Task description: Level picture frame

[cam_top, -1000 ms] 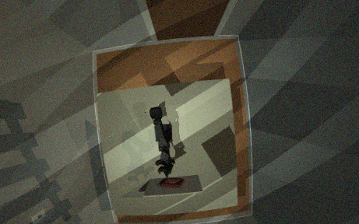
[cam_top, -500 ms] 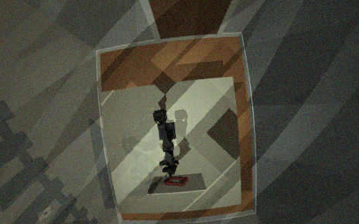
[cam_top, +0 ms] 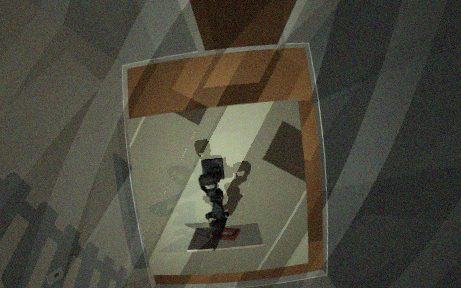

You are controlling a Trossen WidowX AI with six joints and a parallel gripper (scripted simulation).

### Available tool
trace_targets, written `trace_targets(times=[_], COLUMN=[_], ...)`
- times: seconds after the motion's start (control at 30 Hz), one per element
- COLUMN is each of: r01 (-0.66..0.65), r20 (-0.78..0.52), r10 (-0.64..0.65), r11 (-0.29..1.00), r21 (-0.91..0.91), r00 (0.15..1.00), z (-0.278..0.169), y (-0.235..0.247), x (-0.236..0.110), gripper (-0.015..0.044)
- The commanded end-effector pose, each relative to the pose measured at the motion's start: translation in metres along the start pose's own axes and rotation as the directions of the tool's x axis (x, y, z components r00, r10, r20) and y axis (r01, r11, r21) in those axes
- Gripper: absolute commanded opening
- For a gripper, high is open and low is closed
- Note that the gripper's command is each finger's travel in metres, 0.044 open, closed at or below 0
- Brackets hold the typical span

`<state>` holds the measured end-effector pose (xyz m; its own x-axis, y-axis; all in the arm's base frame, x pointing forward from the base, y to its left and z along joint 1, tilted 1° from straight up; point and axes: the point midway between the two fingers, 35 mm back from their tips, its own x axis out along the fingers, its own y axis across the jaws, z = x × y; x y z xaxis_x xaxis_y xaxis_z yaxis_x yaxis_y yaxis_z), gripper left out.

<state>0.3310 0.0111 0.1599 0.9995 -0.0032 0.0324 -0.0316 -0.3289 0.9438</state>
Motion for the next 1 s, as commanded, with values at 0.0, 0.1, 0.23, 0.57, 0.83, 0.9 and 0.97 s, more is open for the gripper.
trace_targets(times=[0.0, 0.1, 0.23, 0.57, 0.83, 0.9, 0.97], r01=[-0.002, -0.002, -0.002, -0.003, -0.004, -0.004, -0.005], r20=[-0.006, -0.006, -0.006, -0.006, -0.006, -0.006, -0.006], r10=[0.002, 0.002, 0.002, 0.003, 0.004, 0.005, 0.005], r11=[1.0, 1.0, 1.0, 1.0, 1.0, 1.0, 1.0], r21=[0.004, 0.004, 0.004, 0.004, 0.004, 0.004, 0.004], r00=[1.0, 1.0, 1.0, 1.0, 1.0, 1.0, 1.0], z=[0.003, 0.003, 0.003, 0.002, 0.002, 0.002, 0.002], y=[-0.008, -0.008, -0.008, -0.007, -0.007, -0.007, -0.007], x=[0.005, 0.005, 0.005, 0.013, 0.026, 0.029, 0.032], gripper=[0.026, 0.026, 0.026, 0.026, 0.026, 0.026, 0.026])
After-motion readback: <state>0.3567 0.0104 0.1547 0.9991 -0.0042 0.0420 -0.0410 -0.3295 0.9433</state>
